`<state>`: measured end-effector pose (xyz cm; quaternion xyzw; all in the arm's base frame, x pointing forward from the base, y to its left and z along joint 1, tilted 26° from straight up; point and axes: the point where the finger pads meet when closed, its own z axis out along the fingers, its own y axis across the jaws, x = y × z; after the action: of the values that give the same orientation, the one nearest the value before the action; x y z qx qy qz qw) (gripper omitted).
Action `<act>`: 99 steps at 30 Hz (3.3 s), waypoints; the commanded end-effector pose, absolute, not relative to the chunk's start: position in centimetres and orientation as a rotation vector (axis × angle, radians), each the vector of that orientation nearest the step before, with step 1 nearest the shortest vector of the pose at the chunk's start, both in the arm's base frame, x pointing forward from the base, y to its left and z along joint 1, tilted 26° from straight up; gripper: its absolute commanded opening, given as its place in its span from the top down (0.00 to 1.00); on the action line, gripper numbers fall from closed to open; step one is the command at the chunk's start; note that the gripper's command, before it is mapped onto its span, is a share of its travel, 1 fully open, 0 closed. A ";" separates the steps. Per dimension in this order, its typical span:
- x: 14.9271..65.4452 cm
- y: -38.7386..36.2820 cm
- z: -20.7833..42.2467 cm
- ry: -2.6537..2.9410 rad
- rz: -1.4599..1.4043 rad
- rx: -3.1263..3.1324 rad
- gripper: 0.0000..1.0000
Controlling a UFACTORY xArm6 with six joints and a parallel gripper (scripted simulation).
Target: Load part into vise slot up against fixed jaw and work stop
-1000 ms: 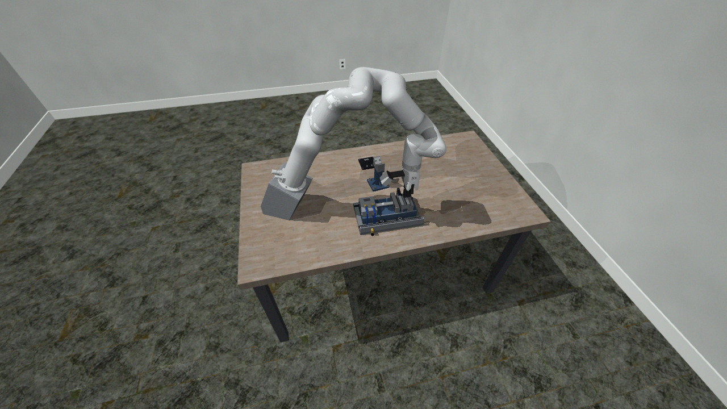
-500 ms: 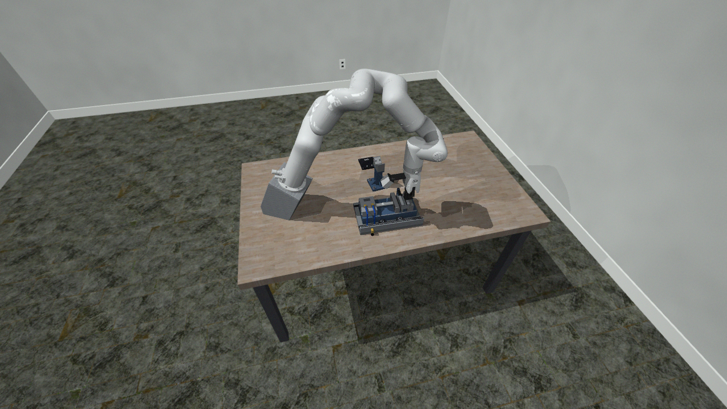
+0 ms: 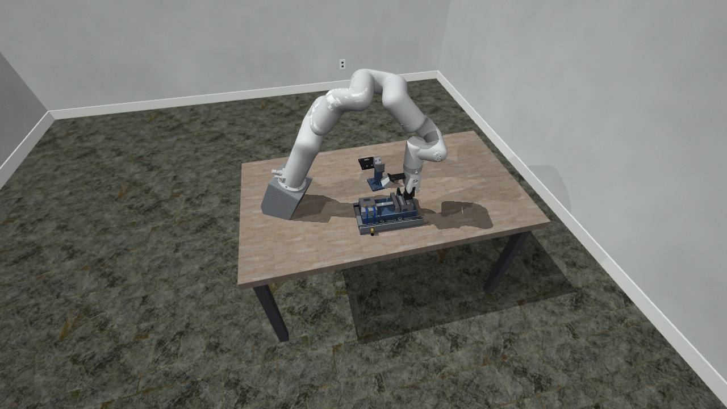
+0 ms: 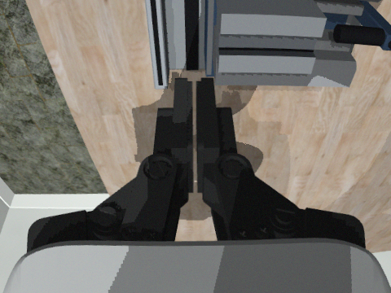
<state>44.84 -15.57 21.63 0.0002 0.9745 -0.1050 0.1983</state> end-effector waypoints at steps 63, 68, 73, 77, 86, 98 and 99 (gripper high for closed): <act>46.9 -16.6 17.3 2.724 -0.294 0.000 1.00; 46.9 -16.7 17.2 2.724 -0.294 0.000 1.00; 46.9 -16.7 17.1 2.724 -0.294 0.000 1.00; 46.9 -16.7 17.1 2.724 -0.294 0.000 1.00; 46.9 -16.7 17.1 2.724 -0.294 0.000 1.00; 47.0 -16.7 17.2 2.724 -0.294 0.000 1.00; 47.0 -16.7 17.2 2.724 -0.294 0.000 1.00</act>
<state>46.97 -16.70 17.03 0.0002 0.9745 -0.1049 0.1982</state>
